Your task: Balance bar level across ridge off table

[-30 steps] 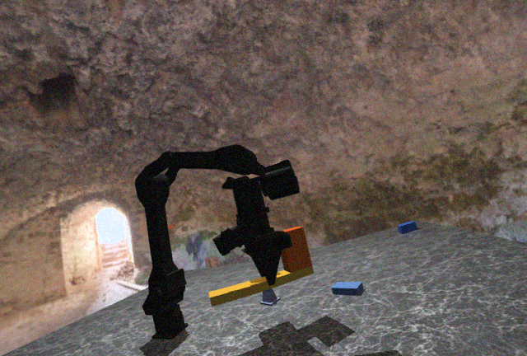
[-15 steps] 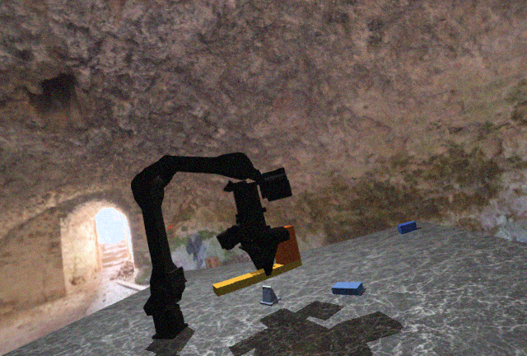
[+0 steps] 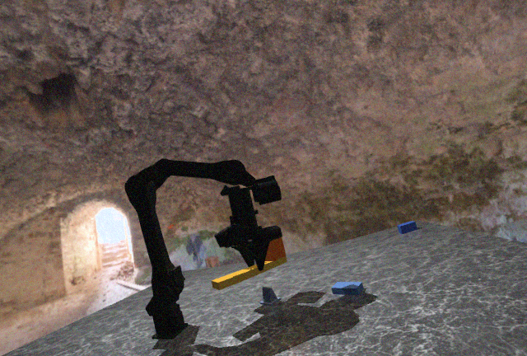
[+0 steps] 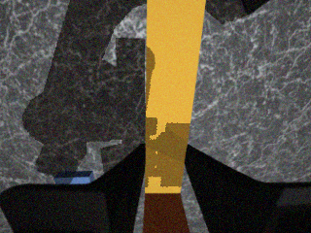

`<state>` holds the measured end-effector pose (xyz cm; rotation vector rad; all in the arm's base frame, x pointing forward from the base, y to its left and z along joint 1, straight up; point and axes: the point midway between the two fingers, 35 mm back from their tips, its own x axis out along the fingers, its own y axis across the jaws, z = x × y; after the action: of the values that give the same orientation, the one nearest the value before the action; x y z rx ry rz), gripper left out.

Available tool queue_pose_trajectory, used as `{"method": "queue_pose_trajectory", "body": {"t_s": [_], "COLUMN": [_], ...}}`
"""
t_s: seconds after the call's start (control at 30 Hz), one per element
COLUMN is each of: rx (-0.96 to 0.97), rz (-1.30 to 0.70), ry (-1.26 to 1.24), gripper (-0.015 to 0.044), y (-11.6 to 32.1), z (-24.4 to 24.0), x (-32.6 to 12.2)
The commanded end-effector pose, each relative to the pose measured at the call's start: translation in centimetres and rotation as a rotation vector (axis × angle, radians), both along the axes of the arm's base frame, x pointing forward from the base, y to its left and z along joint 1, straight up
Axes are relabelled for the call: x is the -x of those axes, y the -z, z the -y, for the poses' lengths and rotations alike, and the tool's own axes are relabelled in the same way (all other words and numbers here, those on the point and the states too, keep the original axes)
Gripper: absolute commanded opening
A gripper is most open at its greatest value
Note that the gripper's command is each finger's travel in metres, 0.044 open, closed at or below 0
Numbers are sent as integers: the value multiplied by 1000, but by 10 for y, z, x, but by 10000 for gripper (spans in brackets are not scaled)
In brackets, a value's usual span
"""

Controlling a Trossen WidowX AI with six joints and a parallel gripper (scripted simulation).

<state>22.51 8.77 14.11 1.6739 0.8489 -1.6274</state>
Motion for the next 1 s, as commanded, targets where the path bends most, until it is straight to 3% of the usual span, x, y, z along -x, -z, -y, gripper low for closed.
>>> {"method": "queue_pose_trajectory", "body": {"t_s": [0.0, 0.97], "rx": [3, 3], "rz": [1, 1], "ry": [-55, -90], "gripper": [0, 0], "y": [0, 39], "z": [-10, -14], "x": [11, 13]}}
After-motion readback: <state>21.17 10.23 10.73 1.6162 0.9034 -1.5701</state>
